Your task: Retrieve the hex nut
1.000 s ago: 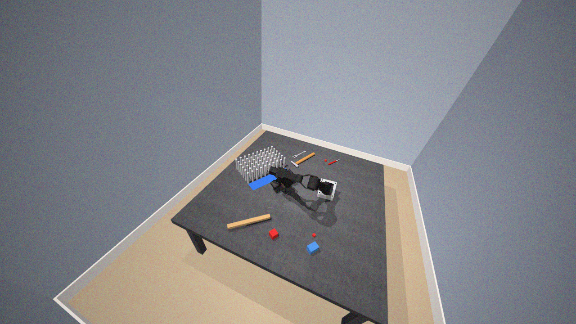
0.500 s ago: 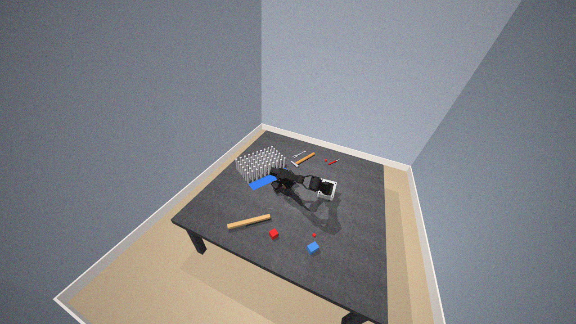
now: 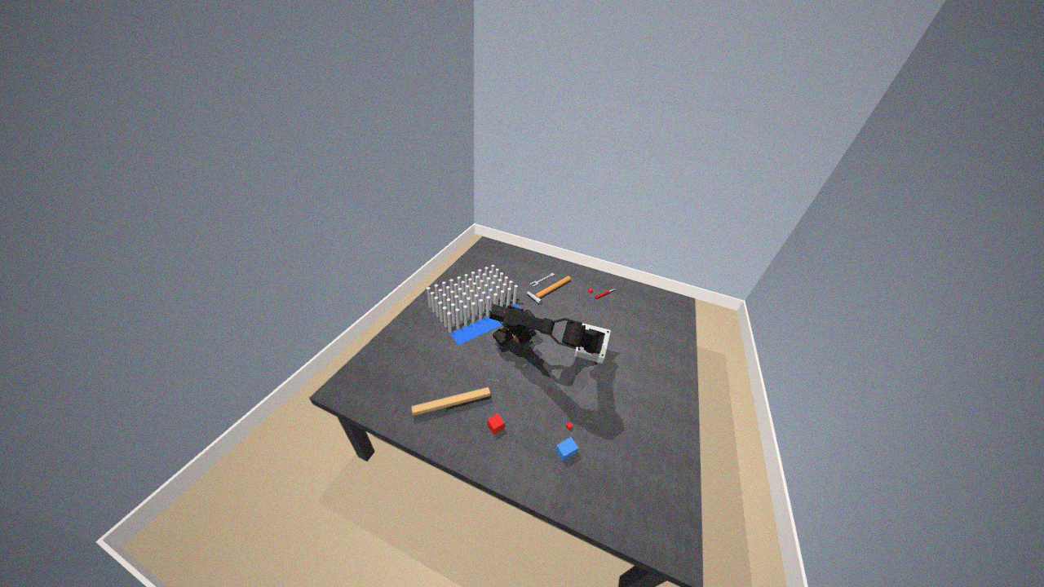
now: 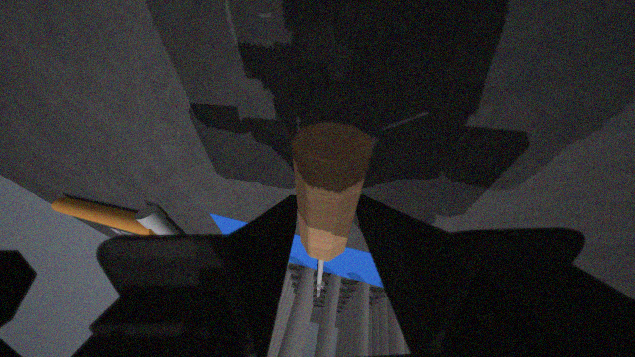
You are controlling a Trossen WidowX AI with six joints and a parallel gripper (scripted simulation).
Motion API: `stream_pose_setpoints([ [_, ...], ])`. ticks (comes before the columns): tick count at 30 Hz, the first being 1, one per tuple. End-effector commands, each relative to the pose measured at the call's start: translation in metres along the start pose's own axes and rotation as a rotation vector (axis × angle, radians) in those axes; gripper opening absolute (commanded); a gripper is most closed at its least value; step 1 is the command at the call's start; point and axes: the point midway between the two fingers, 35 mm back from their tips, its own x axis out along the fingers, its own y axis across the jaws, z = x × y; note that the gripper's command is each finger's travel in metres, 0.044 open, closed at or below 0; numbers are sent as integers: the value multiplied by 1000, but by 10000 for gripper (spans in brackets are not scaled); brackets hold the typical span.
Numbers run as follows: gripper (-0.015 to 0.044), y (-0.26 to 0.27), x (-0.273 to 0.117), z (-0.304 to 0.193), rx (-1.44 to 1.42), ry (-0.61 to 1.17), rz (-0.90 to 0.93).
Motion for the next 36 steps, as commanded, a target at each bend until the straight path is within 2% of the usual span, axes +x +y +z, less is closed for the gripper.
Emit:
stream_pose_setpoints([
  [1, 0, 0, -2, 3, 4, 3, 3],
  [36, 0, 1, -9, 24, 5, 1, 3],
])
